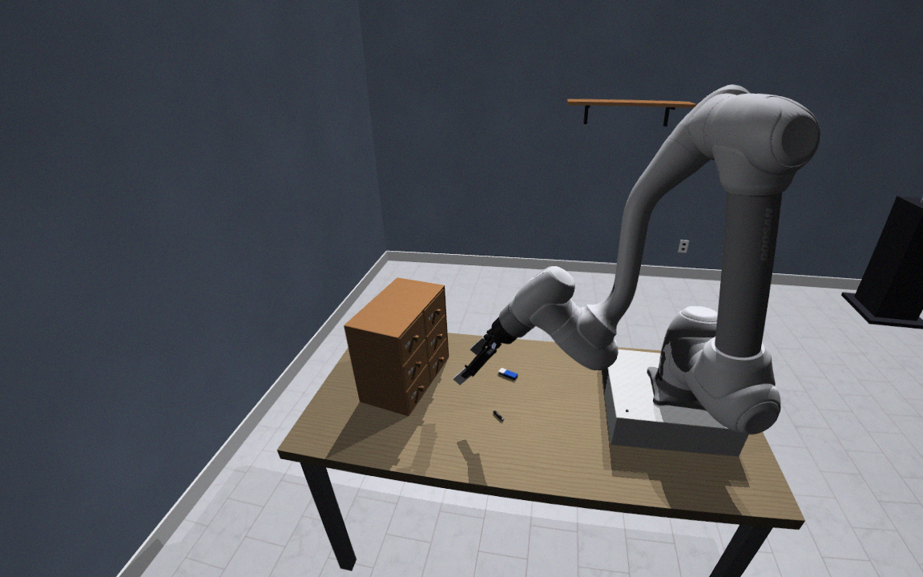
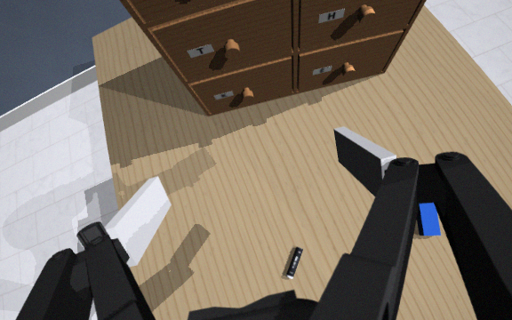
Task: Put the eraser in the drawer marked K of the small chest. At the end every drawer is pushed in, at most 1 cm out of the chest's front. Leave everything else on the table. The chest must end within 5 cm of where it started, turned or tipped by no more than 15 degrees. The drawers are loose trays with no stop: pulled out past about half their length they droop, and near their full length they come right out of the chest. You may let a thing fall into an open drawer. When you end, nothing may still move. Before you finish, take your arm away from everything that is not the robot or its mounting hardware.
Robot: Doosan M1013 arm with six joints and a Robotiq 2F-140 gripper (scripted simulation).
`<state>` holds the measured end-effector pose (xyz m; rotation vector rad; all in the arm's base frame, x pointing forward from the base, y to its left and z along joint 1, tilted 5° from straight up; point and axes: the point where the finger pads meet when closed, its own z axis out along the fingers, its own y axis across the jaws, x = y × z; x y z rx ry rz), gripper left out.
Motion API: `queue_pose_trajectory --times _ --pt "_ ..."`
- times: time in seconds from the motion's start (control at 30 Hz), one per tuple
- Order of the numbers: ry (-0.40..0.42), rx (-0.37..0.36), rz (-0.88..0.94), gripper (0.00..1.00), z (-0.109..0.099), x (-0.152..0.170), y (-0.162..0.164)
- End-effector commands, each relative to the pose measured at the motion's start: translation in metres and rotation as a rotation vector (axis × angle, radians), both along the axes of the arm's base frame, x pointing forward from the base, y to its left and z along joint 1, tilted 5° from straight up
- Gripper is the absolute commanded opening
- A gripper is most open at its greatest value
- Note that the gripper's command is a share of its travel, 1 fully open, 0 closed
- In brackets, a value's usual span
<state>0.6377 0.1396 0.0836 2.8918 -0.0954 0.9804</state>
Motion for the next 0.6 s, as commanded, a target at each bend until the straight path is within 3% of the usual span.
queue_pose_trajectory --times 0.0,0.23,0.57 --pt "-0.176 -0.04 -0.025 1.0 -0.005 0.004 -0.003" --pt "-0.326 -0.056 -0.014 1.0 -0.017 0.017 -0.005" --pt "-0.427 -0.075 -0.006 1.0 -0.03 0.03 -0.008"
